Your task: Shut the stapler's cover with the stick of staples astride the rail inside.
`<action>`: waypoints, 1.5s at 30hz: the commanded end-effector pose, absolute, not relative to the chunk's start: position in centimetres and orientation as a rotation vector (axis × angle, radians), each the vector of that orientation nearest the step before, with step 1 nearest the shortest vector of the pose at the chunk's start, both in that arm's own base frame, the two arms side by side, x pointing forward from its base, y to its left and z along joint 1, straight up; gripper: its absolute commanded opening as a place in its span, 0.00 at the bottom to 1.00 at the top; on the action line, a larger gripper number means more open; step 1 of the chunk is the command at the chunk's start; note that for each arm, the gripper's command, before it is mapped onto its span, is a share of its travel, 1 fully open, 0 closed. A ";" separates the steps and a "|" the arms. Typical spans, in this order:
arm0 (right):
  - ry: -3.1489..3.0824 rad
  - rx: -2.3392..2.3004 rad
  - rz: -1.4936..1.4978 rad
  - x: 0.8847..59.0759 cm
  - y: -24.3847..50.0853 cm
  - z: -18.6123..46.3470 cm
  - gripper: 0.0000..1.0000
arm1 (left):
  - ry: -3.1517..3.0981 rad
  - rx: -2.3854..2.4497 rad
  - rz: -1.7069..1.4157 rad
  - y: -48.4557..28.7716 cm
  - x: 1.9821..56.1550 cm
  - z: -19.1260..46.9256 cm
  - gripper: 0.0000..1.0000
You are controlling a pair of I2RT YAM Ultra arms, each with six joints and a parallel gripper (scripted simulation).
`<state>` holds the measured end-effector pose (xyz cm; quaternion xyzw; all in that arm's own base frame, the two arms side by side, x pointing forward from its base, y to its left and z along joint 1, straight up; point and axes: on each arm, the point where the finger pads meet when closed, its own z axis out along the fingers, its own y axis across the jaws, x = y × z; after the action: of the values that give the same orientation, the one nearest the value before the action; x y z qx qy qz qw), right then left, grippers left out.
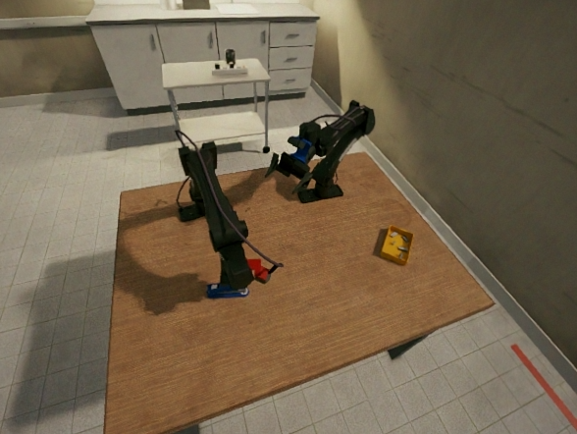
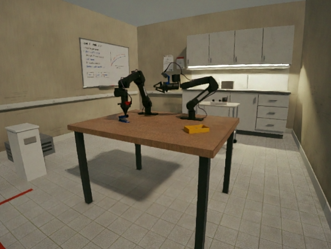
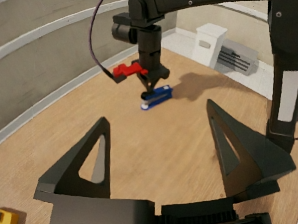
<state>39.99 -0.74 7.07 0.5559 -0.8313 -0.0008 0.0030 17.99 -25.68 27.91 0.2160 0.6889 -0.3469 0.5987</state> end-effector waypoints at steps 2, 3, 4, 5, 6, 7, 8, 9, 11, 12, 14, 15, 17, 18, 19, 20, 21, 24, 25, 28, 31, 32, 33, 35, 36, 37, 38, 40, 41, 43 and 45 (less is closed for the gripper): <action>-2.627 1.755 0.006 40.2 -0.2 7.1 0.00 | 1.560 0.479 -0.832 -25.5 17.7 29.9 1.00; -2.627 1.755 0.006 40.2 -0.2 7.1 0.00 | 1.560 0.479 -0.832 -25.5 17.7 29.9 1.00; -2.634 1.759 0.014 40.3 -0.1 7.4 0.00 | 1.560 0.479 -0.832 -25.5 17.7 29.9 1.00; -2.634 1.759 0.014 40.3 -0.1 7.4 0.00 | 1.560 0.479 -0.832 -25.5 17.7 29.9 1.00; -2.627 1.754 0.006 40.2 -0.1 6.9 0.00 | 1.560 0.479 -0.832 -25.5 17.7 29.9 1.00; -2.627 1.754 0.006 40.2 -0.1 6.9 0.00 | 1.560 0.479 -0.832 -25.5 17.7 29.9 1.00; -2.627 1.753 0.006 40.2 -0.1 6.7 0.00 | 1.560 0.479 -0.832 -25.5 17.7 29.9 1.00; -2.627 1.753 0.006 40.2 -0.1 6.7 0.00 | 1.560 0.479 -0.832 -25.5 17.7 29.9 1.00; -2.627 1.752 0.005 40.2 -0.1 6.6 0.00 | 1.560 0.479 -0.832 -25.5 17.7 29.9 1.00; -2.627 1.752 0.005 40.2 -0.1 6.6 0.00 | 1.560 0.479 -0.832 -25.5 17.7 29.9 1.00; -2.626 1.751 0.004 40.2 -0.1 6.4 0.00 | 1.560 0.479 -0.832 -25.5 17.7 29.9 1.00; -2.626 1.751 0.004 40.2 -0.1 6.4 0.00 | 1.560 0.479 -0.832 -25.5 17.7 29.9 1.00; -2.625 1.749 0.002 40.2 -0.1 6.2 0.00 | 1.560 0.479 -0.832 -25.5 17.7 29.9 1.00; -2.626 1.751 0.004 40.2 -0.1 6.3 0.00 | 1.560 0.479 -0.832 -25.5 17.7 29.9 1.00; -2.626 1.752 0.005 40.2 -0.1 6.3 0.00 | 1.560 0.479 -0.832 -25.5 17.7 29.9 1.00; -2.626 1.752 0.005 40.2 -0.1 6.3 0.00 | 1.560 0.479 -0.832 -25.5 17.7 29.9 1.00; -2.626 1.752 0.005 40.2 -0.1 6.3 0.00 | 1.560 0.479 -0.832 -25.5 17.7 29.9 1.00; -2.626 1.752 0.005 40.2 -0.1 6.3 0.00 | 1.560 0.479 -0.832 -25.5 17.7 29.9 1.00; -2.626 1.752 0.005 40.2 -0.1 6.3 0.00 | 1.560 0.479 -0.832 -25.5 17.7 29.9 1.00; -2.622 1.749 0.011 40.2 -0.4 6.6 0.00 | 1.560 0.479 -0.832 -25.5 17.7 29.9 1.00; -2.620 1.758 0.016 40.2 -0.6 7.3 0.00 | 1.560 0.479 -0.832 -25.5 17.7 29.9 1.00; -2.619 1.744 0.008 40.2 -0.6 7.4 0.00 | 1.560 0.479 -0.832 -25.5 17.7 29.9 1.00; -2.615 1.743 0.010 40.2 -0.4 7.7 0.00 | 1.560 0.479 -0.832 -25.5 17.7 29.9 1.00; -2.605 1.724 0.007 40.2 -0.4 8.4 0.00 | 1.560 0.479 -0.832 -25.5 17.7 29.9 1.00; -2.606 1.722 0.009 40.2 -0.3 9.0 0.00 | 1.560 0.479 -0.832 -25.5 17.7 29.9 1.00; -2.609 1.721 0.010 40.2 -0.3 9.5 0.00 | 1.560 0.479 -0.832 -25.5 17.7 29.9 1.00; -2.610 1.721 0.006 40.2 -0.2 9.6 0.00 | 1.560 0.479 -0.832 -25.5 17.7 29.9 1.00; -2.611 1.722 0.002 40.2 -0.2 9.6 0.00 | 1.560 0.479 -0.832 -25.5 17.7 29.9 1.00; -2.611 1.722 0.002 40.2 -0.2 9.6 0.00 | 1.560 0.479 -0.832 -25.5 17.7 29.9 1.00; -2.611 1.722 0.002 40.2 -0.2 9.6 0.00 | 1.560 0.479 -0.832 -25.5 17.7 29.9 1.00; -2.611 1.722 0.002 40.2 -0.2 9.6 0.00 | 1.560 0.479 -0.832 -25.5 17.7 29.9 1.00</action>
<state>39.83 -0.58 8.12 0.5504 -0.8347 -0.0056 0.0160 17.99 -25.68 27.91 0.2160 0.6889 -0.3469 0.5987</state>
